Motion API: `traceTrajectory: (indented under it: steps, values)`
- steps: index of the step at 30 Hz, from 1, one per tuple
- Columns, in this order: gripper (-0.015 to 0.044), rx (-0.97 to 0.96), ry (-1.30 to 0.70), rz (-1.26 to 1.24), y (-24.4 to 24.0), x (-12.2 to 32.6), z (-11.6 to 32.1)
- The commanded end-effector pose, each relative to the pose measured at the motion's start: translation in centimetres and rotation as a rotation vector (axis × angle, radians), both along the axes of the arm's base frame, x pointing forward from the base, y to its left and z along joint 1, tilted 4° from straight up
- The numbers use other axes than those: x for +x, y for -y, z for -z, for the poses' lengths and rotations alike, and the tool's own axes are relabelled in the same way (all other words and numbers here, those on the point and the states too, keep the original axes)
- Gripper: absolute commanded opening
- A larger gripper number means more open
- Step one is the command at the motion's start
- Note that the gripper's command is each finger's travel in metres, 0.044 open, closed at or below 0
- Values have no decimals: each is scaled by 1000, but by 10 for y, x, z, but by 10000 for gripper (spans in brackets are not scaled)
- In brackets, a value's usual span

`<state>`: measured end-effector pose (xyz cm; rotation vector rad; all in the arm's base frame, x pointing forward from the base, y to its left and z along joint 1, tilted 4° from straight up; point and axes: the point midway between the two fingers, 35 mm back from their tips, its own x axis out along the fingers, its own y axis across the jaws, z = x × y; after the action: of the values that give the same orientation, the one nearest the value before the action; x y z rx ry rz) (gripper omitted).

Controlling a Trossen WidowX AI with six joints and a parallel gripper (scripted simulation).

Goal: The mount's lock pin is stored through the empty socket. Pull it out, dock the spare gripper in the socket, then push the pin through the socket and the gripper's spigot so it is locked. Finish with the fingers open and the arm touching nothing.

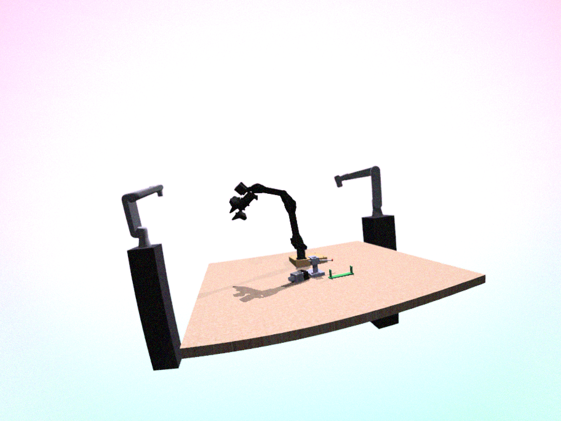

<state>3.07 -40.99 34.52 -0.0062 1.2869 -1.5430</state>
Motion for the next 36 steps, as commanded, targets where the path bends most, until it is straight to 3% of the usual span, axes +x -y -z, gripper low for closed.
traceTrajectory:
  steps: [1,11,19,27,36]
  values:
    - [300,119,-43,-232,-14,61,23]
    - [300,382,-200,-862,-101,204,76]
    - [300,560,-367,-1361,-209,275,114]
    - [300,715,-569,-1847,-331,299,146]
    - [300,876,-834,-2366,-461,270,174]
